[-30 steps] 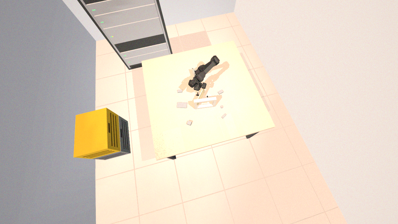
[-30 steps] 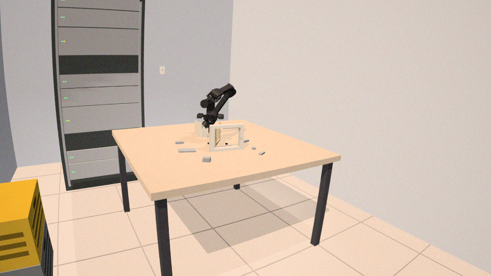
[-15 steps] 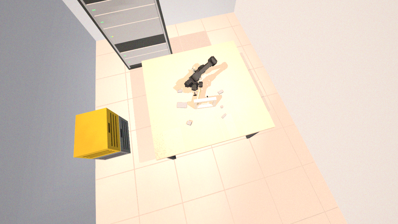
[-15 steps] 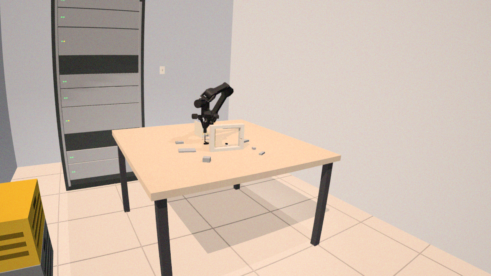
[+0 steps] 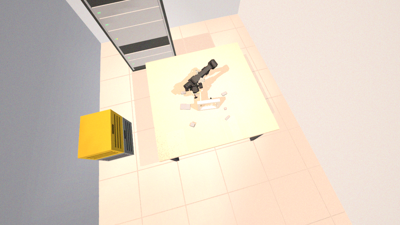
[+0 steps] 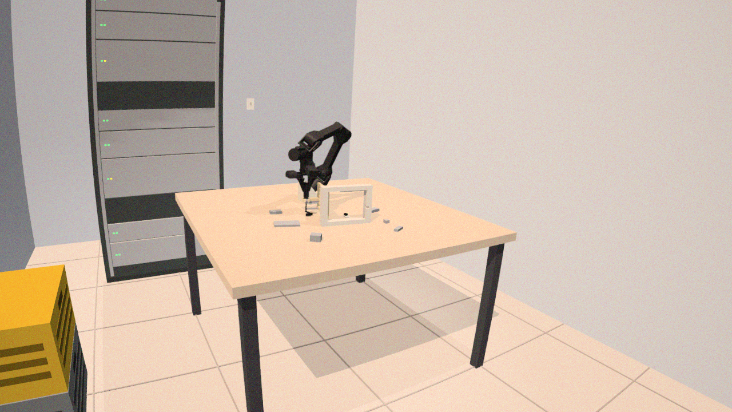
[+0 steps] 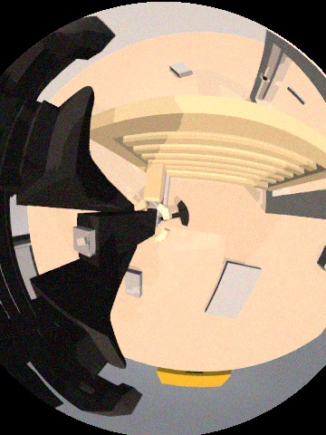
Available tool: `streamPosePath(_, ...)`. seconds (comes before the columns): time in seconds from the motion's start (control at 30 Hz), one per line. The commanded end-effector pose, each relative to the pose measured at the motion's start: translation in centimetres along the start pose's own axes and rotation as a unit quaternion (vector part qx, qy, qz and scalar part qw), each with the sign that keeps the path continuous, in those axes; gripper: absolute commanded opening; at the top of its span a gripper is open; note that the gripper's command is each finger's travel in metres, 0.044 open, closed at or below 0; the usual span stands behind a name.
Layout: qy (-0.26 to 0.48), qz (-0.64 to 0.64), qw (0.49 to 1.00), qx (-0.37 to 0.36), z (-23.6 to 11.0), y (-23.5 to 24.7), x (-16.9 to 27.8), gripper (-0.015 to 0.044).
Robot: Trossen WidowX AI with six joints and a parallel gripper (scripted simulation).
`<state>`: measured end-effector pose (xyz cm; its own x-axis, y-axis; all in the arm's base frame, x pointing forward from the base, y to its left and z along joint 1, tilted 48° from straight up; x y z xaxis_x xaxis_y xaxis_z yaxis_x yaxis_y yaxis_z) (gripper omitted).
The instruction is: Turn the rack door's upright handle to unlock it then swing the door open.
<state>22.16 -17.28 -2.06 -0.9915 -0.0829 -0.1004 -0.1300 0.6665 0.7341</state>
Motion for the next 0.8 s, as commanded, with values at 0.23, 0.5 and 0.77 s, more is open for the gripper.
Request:
streamPosePath(0.23,0.002,-0.043,0.999,0.002,0.01,-1.13,-0.06,0.0014)
streamPosePath(0.5,0.002,-0.043,0.999,0.002,0.01,-1.13,-0.06,0.0014)
streamPosePath(0.77,0.002,-0.043,0.999,0.002,0.01,-1.13,-0.06,0.0224)
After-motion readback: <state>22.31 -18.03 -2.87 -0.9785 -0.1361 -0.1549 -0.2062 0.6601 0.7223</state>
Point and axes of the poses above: the point midway between the two fingers, 35 mm back from their tips, its own z axis out along the fingers, its own y axis across the jaws, x = y × z, the point moved 3 cm from there along -z, back along the fingers, and after that the axes turned 11 degrees about -z, right-handed, at the moved point
